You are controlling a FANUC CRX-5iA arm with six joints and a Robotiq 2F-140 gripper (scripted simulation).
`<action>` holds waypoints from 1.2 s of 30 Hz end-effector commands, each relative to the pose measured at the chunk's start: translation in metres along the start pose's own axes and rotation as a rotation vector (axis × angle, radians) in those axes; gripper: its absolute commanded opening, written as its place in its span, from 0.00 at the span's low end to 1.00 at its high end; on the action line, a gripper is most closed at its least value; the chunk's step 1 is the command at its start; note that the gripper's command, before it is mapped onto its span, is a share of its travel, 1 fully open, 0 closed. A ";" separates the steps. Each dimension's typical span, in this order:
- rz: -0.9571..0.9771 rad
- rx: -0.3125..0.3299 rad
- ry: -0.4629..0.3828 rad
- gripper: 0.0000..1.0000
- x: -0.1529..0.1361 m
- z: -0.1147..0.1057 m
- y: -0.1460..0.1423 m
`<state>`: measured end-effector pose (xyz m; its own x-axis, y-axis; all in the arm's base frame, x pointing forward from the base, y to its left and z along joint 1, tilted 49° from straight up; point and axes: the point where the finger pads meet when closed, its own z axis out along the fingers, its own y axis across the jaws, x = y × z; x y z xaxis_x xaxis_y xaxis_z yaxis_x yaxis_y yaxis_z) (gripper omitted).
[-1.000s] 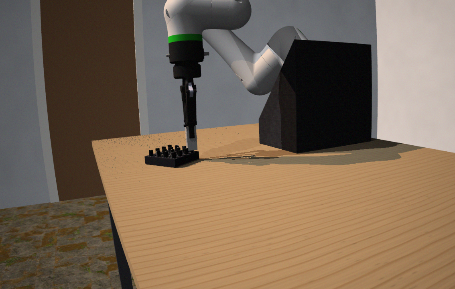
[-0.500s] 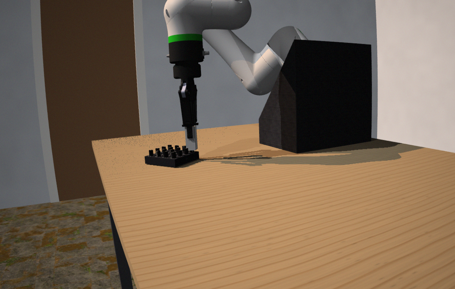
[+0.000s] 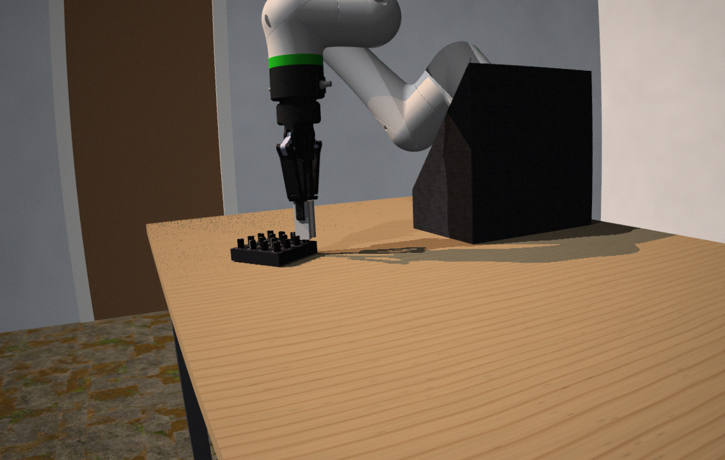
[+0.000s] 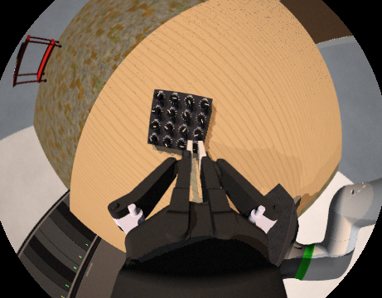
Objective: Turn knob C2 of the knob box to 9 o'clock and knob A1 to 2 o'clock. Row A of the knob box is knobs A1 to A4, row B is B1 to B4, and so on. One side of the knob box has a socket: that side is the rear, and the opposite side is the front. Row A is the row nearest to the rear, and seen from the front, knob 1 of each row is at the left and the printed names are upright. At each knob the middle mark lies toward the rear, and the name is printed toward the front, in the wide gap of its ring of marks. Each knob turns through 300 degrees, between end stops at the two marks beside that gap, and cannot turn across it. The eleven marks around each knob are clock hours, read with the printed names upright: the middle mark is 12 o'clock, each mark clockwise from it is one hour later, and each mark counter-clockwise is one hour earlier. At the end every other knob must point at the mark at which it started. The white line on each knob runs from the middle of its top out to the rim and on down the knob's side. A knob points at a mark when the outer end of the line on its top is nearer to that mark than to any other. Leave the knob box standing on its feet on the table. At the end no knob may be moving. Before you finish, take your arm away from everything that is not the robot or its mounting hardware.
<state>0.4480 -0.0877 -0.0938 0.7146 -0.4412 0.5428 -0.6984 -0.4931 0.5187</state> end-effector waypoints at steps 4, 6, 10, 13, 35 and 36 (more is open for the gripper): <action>0.056 0.001 0.002 0.05 0.000 0.000 0.000; 0.074 0.001 0.002 0.05 0.000 0.000 0.000; 0.101 0.001 0.002 0.05 0.000 0.000 0.000; 0.114 0.001 0.002 0.05 0.000 0.000 0.000; 0.125 0.001 0.002 0.05 0.000 0.000 0.000; 0.125 0.001 0.002 0.05 0.000 0.000 0.000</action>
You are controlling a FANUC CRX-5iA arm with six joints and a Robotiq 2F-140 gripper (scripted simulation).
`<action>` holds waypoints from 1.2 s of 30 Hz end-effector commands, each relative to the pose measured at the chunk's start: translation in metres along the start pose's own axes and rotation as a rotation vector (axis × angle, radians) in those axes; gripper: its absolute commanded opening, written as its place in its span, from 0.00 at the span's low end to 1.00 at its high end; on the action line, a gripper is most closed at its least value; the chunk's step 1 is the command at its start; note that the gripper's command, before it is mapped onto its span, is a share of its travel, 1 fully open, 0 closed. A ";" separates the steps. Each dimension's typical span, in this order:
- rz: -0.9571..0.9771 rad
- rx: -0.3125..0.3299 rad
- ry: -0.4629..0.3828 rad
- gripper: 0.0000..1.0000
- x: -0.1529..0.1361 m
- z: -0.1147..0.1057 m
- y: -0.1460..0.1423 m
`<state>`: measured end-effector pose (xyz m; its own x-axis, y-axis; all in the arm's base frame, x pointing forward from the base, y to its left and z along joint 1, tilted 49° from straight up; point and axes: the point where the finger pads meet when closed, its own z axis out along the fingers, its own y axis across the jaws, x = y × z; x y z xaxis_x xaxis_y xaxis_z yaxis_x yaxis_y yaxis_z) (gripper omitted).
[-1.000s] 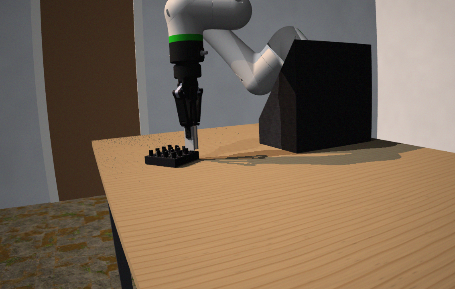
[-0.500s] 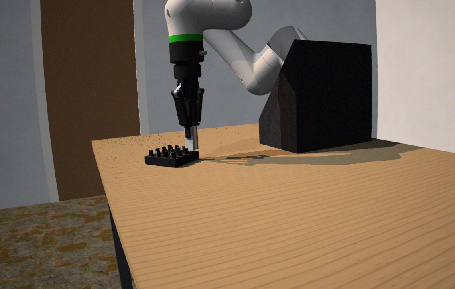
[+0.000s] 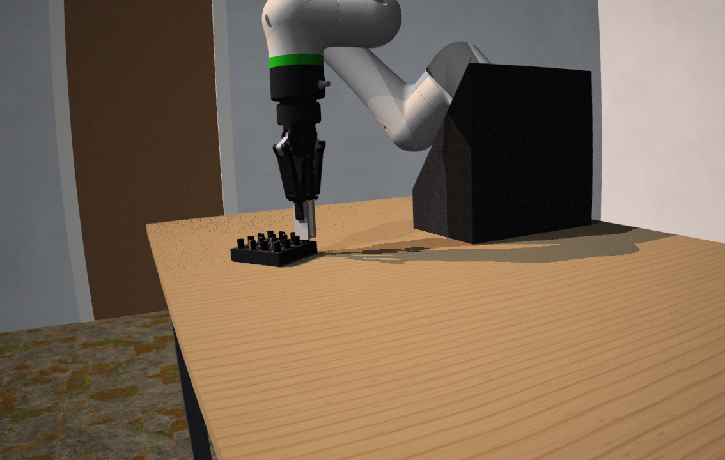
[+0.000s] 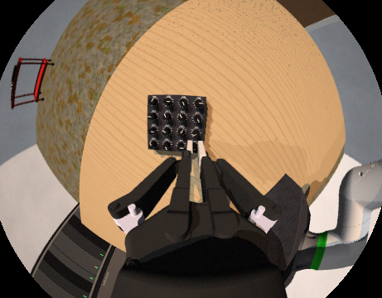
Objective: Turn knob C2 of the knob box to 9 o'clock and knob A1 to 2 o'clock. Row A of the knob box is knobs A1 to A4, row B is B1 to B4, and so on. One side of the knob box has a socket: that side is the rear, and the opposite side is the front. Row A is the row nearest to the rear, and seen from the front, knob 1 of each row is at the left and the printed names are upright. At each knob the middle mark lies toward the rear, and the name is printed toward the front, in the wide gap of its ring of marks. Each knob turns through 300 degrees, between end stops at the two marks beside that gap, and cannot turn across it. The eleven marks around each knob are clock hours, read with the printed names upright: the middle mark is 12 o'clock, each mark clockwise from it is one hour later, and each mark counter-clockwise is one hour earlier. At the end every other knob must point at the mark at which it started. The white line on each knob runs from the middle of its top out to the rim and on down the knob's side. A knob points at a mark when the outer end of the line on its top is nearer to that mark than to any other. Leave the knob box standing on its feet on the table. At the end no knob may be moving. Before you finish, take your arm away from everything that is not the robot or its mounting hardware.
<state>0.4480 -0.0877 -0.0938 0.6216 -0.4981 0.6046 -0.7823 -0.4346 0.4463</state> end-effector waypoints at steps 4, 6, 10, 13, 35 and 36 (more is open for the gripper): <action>0.000 0.000 0.000 0.12 0.000 0.000 0.000; 0.000 0.000 0.000 0.12 0.000 0.000 0.000; 0.000 0.000 0.000 0.12 0.000 0.000 0.000; 0.000 0.000 0.000 0.12 0.000 0.000 0.000; 0.000 0.000 0.000 0.12 0.000 -0.022 0.000; 0.000 0.000 0.000 0.12 0.000 -0.024 0.000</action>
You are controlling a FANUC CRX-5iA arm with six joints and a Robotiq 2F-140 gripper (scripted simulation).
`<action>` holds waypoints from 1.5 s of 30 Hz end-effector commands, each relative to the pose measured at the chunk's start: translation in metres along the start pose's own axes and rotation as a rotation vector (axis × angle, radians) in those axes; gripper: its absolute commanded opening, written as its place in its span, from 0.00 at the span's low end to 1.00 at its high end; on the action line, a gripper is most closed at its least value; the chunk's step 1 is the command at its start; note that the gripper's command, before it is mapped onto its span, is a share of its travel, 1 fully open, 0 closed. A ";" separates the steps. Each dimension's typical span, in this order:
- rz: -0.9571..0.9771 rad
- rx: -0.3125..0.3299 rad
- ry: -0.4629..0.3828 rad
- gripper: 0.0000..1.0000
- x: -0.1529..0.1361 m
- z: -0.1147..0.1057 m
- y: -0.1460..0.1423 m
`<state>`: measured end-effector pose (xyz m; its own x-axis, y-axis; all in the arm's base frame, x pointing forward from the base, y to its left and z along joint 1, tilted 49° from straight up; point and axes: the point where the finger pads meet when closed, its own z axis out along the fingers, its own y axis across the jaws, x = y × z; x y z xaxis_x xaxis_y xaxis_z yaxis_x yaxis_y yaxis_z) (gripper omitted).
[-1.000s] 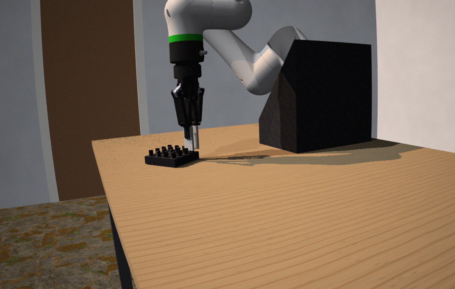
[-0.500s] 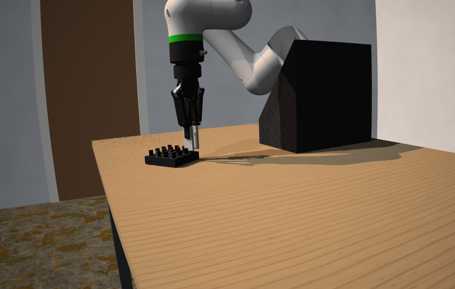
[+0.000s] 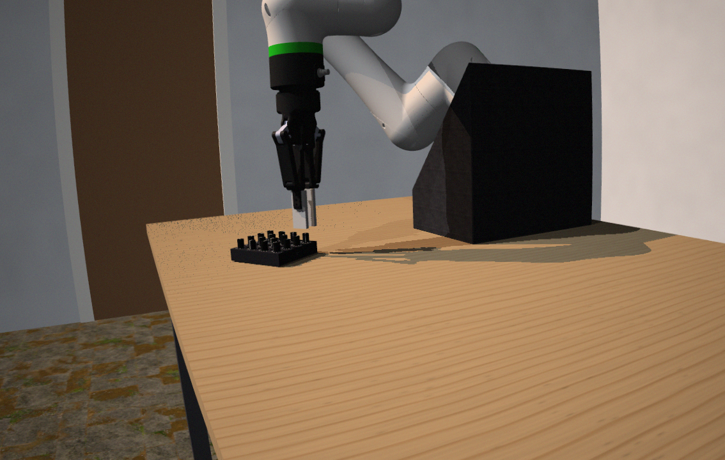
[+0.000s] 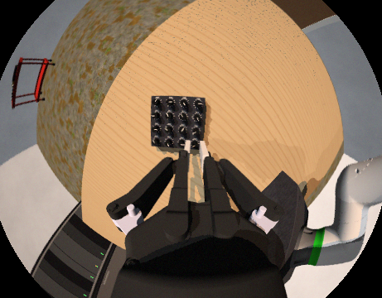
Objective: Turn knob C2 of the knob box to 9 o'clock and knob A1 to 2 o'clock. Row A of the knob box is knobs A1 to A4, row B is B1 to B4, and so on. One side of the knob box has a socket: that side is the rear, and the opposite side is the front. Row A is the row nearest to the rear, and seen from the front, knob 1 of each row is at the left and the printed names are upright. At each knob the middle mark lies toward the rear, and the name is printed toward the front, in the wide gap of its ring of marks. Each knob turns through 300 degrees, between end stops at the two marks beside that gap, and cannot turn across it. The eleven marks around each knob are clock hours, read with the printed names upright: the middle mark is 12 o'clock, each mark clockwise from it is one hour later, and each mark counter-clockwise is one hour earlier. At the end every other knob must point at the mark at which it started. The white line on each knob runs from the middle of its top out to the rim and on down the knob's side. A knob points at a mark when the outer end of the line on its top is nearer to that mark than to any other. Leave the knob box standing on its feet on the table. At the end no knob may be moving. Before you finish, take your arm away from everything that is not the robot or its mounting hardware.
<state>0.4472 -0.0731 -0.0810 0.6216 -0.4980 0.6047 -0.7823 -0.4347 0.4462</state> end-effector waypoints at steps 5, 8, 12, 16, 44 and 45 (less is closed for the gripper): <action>0.000 0.000 0.000 0.12 0.000 -0.016 0.000; 0.000 0.000 0.000 0.12 0.000 -0.018 0.000; 0.000 0.000 0.000 0.12 0.000 -0.019 0.000; 0.000 0.000 0.000 0.12 0.000 -0.019 0.000; -0.648 0.001 0.000 0.12 0.023 -0.027 -0.012; -0.679 0.001 0.001 0.12 0.024 -0.028 -0.012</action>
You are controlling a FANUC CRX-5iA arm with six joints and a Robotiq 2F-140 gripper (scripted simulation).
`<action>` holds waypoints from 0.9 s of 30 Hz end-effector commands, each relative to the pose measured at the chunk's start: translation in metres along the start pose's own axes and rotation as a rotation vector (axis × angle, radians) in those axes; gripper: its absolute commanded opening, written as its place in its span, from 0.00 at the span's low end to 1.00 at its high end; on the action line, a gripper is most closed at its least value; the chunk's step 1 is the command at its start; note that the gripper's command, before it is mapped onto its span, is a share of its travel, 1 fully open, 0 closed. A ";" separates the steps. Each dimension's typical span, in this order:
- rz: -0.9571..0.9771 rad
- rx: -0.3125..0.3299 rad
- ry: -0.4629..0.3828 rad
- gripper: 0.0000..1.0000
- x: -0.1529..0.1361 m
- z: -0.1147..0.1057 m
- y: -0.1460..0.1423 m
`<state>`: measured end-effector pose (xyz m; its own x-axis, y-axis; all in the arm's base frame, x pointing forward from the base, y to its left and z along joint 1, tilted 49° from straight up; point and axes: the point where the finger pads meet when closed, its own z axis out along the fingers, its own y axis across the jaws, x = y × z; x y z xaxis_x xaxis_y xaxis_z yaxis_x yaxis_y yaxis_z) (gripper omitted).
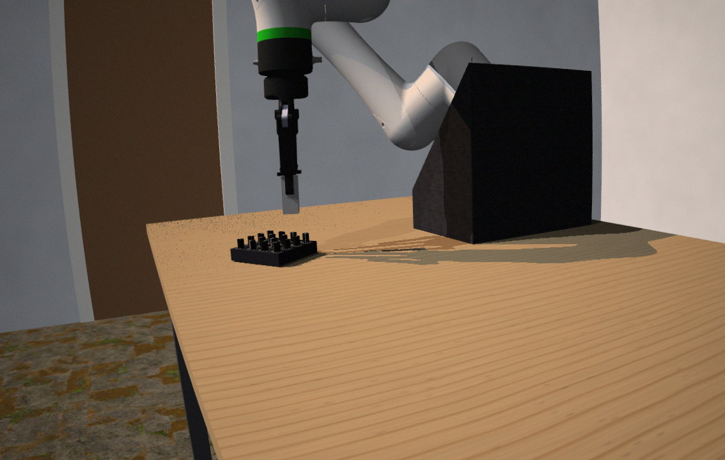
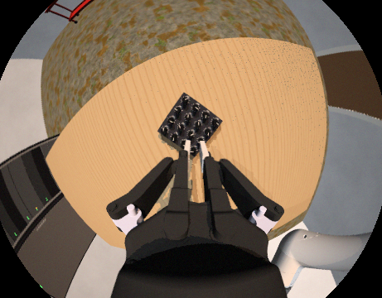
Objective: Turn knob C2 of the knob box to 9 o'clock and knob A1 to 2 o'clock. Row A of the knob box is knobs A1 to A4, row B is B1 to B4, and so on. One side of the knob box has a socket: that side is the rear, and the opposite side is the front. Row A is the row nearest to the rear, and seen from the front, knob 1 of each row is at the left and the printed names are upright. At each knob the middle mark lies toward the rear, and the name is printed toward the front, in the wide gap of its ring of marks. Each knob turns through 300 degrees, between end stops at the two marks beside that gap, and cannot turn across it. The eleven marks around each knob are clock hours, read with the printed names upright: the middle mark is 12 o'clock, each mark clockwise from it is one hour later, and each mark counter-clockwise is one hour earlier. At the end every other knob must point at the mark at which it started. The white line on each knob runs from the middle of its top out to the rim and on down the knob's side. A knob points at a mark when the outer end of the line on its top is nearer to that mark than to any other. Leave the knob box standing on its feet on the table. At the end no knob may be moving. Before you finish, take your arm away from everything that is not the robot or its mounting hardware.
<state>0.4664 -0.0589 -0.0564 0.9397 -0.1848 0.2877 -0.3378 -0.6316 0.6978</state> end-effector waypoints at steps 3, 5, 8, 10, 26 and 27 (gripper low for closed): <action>-0.187 0.002 -0.012 0.12 0.007 -0.002 0.001; -0.278 0.003 -0.012 0.12 0.011 -0.004 0.001; -0.359 0.003 -0.012 0.12 0.014 -0.005 0.002; -0.422 0.003 -0.012 0.12 0.016 -0.005 0.002; -0.895 0.006 -0.011 0.12 0.035 -0.011 0.006; -0.910 0.006 -0.011 0.12 0.036 -0.011 0.006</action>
<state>0.4939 -0.0607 -0.0371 0.8938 0.3276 -0.3063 0.4455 -0.5705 0.6900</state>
